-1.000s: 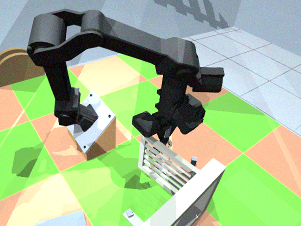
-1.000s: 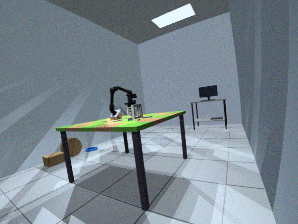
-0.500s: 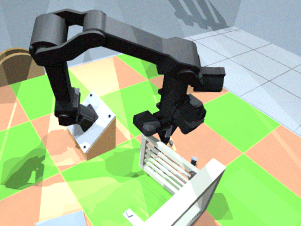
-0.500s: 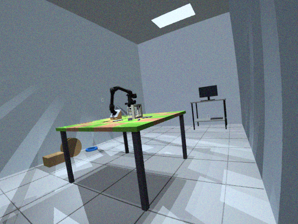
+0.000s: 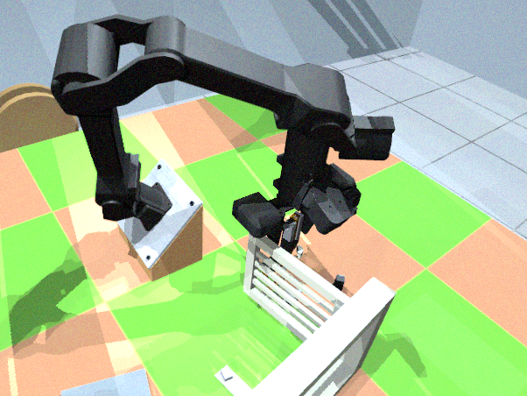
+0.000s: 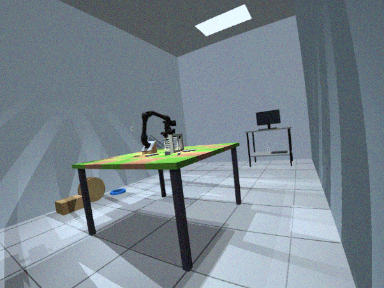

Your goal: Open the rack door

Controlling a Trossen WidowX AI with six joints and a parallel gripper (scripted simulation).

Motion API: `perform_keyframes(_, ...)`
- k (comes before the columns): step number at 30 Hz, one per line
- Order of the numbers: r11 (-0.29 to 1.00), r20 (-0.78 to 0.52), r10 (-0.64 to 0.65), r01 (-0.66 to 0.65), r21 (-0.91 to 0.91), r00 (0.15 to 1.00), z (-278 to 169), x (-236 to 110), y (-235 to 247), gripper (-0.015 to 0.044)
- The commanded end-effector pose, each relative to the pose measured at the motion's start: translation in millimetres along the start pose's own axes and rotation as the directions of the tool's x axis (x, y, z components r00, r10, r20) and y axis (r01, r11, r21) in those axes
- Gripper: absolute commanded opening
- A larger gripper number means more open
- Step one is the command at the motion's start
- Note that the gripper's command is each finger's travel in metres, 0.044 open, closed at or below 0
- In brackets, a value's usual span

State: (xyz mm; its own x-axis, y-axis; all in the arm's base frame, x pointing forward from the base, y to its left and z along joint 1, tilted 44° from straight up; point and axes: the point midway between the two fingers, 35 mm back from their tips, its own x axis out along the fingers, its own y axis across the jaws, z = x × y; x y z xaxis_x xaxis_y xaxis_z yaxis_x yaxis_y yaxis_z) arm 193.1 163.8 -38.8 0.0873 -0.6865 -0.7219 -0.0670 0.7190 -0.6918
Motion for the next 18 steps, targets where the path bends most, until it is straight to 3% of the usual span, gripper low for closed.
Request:
perform_keyframes(1, 1.000, -0.001, 0.009, -0.009, 0.006, 1.000, 1, -6, 2, 0.0282)
perform_keyframes(18, 1.000, -0.001, 0.010, -0.010, 0.004, 1.000, 2, -30, 3, 0.0282)
